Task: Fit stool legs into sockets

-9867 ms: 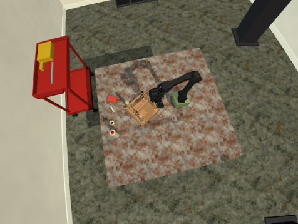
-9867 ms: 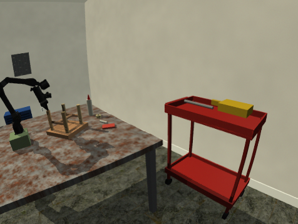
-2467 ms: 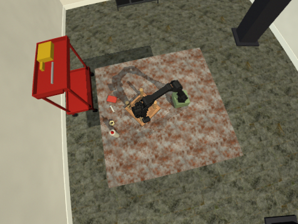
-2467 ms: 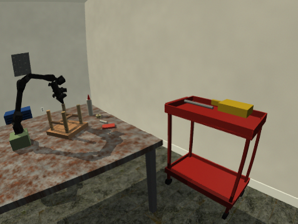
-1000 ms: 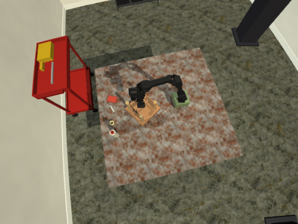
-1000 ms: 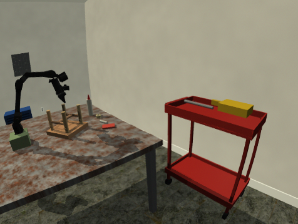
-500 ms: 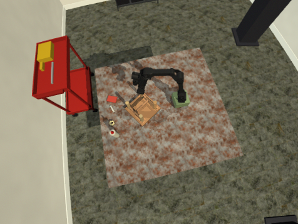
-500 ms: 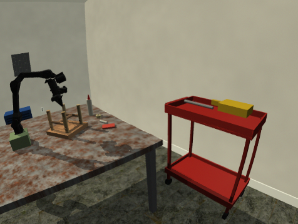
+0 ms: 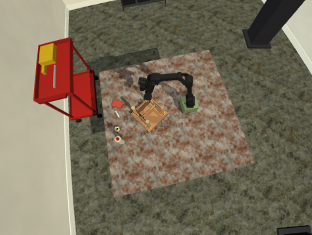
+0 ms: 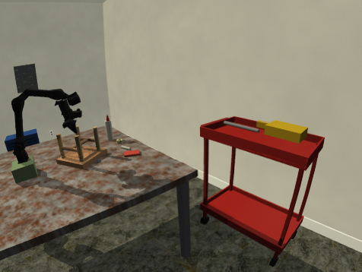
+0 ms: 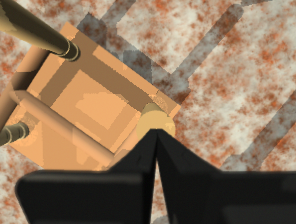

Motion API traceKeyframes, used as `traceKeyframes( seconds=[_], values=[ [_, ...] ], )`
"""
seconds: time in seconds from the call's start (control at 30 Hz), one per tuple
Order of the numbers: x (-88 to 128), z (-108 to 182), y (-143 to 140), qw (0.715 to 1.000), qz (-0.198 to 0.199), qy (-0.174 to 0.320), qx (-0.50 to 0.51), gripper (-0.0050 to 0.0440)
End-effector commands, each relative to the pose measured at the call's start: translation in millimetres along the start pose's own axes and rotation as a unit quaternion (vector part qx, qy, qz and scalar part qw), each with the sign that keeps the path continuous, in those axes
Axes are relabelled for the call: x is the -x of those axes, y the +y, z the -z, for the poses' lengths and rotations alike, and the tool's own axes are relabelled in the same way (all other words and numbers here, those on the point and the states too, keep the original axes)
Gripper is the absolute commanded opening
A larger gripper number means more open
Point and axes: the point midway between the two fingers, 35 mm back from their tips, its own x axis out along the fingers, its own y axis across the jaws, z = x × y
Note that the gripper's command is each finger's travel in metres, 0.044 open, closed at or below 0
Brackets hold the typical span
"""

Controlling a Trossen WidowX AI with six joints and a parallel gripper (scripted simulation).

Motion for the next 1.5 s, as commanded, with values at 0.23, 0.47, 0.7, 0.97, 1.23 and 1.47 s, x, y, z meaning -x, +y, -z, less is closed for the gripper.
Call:
traceKeyframes(
  seconds=[0.23, 0.47, 0.7, 0.97, 1.23, 1.47],
  values=[
    [-15, 5, 0, 1.0, 0.001, 0.004, 0.0, 0.0],
    [-17, 5, 0, 1.0, 0.001, 0.004, 0.0, 0.0],
    [-23, 7, -1, 1.0, 0.001, 0.004, 0.0, 0.0],
    [-30, 9, -1, 1.0, 0.001, 0.004, 0.0, 0.0],
    [-35, 10, -1, 1.0, 0.001, 0.004, 0.0, 0.0],
    [-35, 10, -1, 1.0, 0.001, 0.004, 0.0, 0.0]
  ],
)
